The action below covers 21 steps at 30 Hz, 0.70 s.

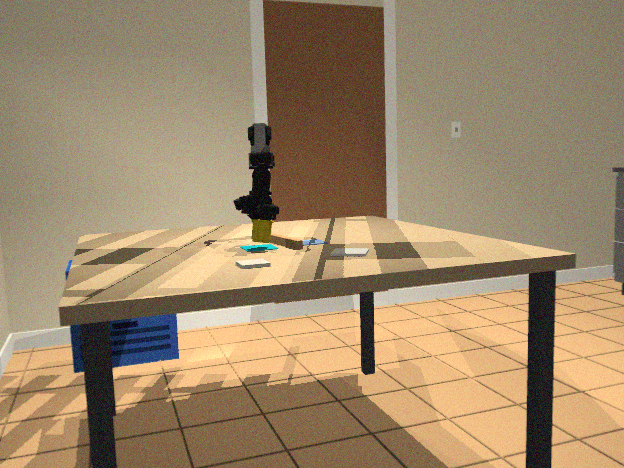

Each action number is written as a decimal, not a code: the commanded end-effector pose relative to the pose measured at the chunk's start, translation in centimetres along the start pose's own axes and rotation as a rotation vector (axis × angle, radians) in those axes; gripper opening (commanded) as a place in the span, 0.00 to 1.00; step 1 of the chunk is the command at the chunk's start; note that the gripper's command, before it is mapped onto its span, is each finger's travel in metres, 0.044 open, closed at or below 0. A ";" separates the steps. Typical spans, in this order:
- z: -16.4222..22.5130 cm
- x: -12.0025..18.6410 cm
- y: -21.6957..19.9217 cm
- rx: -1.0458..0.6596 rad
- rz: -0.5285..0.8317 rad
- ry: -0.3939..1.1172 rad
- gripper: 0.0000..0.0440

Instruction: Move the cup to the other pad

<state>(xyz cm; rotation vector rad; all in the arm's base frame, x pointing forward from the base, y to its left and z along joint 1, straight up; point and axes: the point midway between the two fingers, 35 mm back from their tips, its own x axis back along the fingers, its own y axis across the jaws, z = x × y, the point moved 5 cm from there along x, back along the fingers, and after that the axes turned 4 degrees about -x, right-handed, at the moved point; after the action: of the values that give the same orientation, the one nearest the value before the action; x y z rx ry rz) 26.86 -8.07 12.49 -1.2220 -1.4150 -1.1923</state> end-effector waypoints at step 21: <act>-1.1 1.6 -1.1 -0.072 -0.130 0.013 0.47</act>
<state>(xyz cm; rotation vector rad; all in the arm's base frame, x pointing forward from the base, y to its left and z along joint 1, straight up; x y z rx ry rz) 25.91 -9.00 13.39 -1.1984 -1.4608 -1.3264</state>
